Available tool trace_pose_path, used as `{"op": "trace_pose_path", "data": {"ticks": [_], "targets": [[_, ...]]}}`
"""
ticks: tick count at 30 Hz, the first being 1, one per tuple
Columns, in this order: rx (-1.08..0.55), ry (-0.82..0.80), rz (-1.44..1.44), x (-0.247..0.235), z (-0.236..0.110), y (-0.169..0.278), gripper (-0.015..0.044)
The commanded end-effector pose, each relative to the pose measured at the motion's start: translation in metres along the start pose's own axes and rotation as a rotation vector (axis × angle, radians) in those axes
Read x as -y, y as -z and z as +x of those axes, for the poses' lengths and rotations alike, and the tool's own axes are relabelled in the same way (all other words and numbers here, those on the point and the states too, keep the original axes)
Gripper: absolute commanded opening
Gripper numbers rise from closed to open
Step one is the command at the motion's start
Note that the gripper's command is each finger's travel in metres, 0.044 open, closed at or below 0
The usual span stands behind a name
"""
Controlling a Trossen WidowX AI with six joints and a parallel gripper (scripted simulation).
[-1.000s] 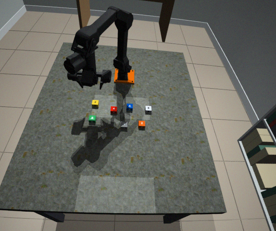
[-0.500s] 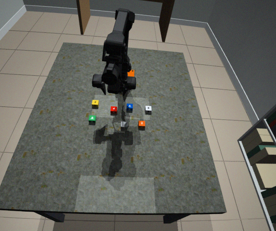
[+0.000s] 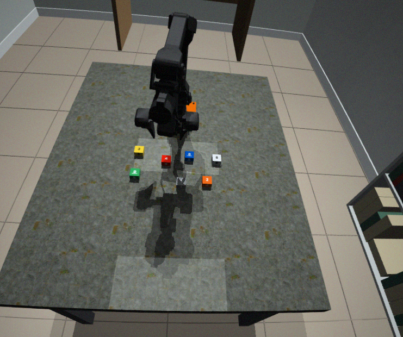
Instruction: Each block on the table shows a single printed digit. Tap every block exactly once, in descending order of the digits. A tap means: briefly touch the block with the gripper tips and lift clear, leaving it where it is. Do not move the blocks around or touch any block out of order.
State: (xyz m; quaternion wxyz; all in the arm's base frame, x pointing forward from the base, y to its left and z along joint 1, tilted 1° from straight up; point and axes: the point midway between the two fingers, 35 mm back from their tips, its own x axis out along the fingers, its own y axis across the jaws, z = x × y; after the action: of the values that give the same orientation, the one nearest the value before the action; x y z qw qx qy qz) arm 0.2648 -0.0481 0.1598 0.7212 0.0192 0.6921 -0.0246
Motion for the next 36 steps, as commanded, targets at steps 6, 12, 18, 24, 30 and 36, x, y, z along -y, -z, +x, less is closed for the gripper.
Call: {"op": "trace_pose_path", "data": {"ticks": [6,12,18,24,30,36], "targets": [[-0.003,-0.007,0.003,-0.062,0.000,0.022,0.0400],[-0.004,-0.009,0.003,-0.076,0.000,0.030,0.0400],[-0.004,-0.009,0.003,-0.076,0.000,0.030,0.0400],[-0.004,-0.009,0.003,-0.076,0.000,0.030,0.0400],[-0.004,-0.011,0.003,-0.096,-0.001,0.023,0.0400],[-0.003,-0.019,0.003,-0.176,-0.002,0.012,0.0400]]}}
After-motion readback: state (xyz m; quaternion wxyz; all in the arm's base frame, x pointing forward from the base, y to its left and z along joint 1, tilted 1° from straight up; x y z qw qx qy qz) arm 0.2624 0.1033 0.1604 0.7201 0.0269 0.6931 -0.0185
